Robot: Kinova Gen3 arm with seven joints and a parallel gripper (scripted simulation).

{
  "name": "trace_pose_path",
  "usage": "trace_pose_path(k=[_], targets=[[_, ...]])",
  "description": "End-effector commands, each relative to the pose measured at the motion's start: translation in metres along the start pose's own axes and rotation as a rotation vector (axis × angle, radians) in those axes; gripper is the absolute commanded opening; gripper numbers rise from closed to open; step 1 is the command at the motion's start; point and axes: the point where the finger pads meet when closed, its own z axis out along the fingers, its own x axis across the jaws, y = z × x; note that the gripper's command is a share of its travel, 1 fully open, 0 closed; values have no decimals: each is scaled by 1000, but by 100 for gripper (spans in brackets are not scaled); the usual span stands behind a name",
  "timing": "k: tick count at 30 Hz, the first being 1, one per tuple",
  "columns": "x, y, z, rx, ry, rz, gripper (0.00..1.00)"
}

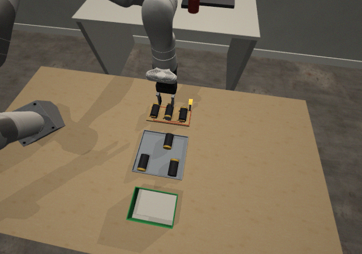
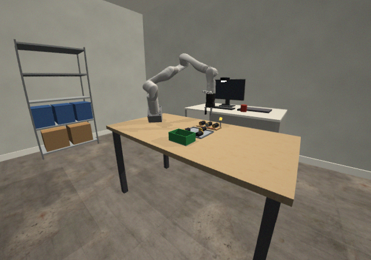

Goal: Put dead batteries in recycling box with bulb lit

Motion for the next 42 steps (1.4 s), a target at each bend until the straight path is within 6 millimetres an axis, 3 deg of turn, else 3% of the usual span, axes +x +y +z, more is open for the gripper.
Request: trace_pose_path(k=[1, 15, 25, 27, 42], targets=[[-3, 8, -29, -24, -15, -10, 90], [-4, 3, -32, -24, -15, -10, 90], [-14, -34, -31, -24, -15, -10, 90], [-14, -34, -31, -24, -15, -10, 90], [-44, -144, -29, -24, -15, -10, 90]])
